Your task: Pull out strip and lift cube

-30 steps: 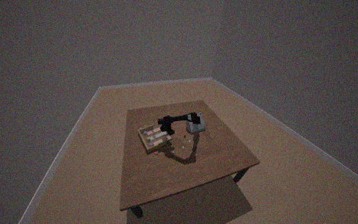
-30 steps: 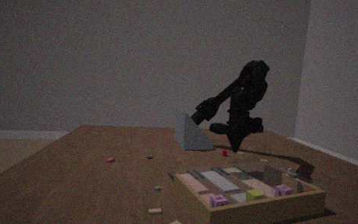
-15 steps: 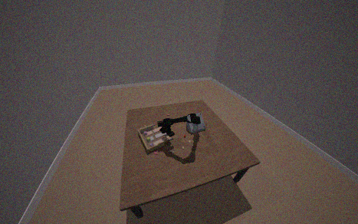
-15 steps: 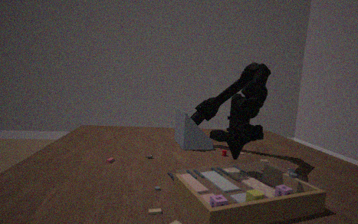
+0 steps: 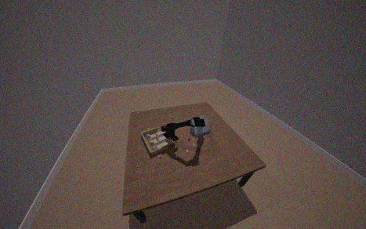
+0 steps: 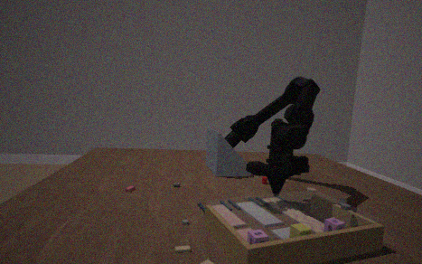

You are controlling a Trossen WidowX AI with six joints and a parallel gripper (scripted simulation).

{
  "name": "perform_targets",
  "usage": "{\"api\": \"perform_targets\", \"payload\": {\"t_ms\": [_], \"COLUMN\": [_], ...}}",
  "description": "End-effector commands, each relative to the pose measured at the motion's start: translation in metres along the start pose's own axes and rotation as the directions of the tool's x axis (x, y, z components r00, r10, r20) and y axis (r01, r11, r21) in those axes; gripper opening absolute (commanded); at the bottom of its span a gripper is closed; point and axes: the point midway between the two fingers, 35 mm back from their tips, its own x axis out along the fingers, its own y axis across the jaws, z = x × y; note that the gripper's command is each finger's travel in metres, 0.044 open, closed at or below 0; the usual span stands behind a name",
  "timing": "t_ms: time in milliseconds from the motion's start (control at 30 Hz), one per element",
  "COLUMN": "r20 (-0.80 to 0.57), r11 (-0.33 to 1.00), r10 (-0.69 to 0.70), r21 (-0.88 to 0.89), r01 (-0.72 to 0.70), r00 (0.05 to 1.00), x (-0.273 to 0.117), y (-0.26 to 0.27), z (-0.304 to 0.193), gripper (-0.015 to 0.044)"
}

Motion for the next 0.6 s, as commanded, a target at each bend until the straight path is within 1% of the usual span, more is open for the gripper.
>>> {"api": "perform_targets", "payload": {"t_ms": [0, 267, 567], "r20": [-0.001, -0.001, -0.001], "r11": [1.000, 1.000, 1.000], "r10": [0.006, 0.008, 0.008], "r21": [0.009, 0.009, 0.009], "r01": [-0.006, -0.008, -0.008], "r00": [1.000, 1.000, 1.000], "x": [0.007, 0.019, 0.019], "y": [0.000, 0.000, 0.000], "z": [-0.002, -0.004, -0.004], "gripper": [0.0000, 0.0000, 0.0000]}}
